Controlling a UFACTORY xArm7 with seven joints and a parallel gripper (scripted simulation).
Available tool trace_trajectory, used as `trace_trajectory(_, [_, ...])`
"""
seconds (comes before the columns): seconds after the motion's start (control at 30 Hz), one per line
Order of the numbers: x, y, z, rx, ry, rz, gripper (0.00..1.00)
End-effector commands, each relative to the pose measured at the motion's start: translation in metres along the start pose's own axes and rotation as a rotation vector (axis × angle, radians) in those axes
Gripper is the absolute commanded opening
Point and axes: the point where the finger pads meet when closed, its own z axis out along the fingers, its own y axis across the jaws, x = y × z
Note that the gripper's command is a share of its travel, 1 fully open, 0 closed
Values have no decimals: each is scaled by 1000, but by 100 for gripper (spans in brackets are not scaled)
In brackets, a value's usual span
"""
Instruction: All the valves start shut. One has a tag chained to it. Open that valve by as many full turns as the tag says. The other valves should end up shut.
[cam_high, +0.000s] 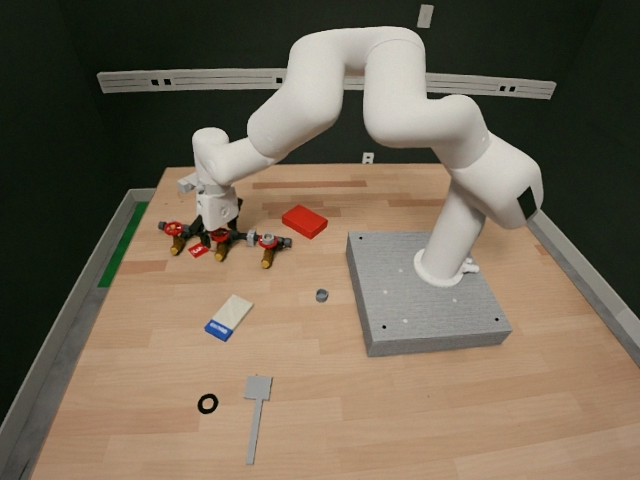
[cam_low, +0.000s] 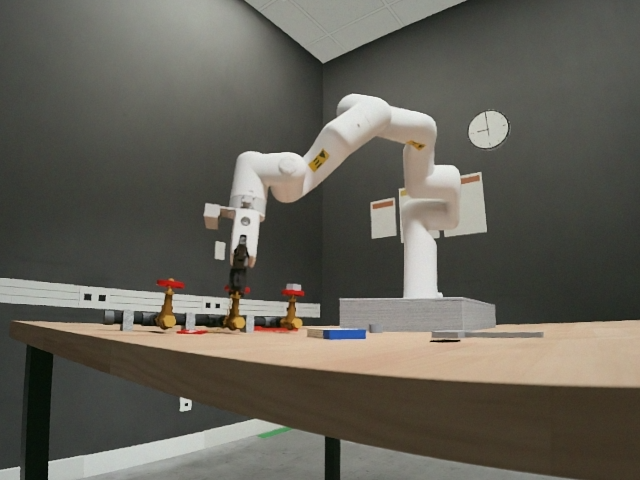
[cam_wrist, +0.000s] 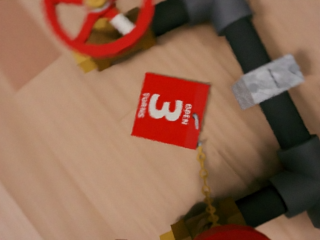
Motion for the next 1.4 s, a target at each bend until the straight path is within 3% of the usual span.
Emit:
trace_trajectory(0.0, [2,-1,-2,-10,4,279,100])
trace_trajectory(0.33, [2,-1,-2,-14,7,738,100])
trace_trajectory(1.0, [2,-1,-3,-18,7,769,100])
trace_trajectory(1.37, [3,-1,-19,-18,7,768,100])
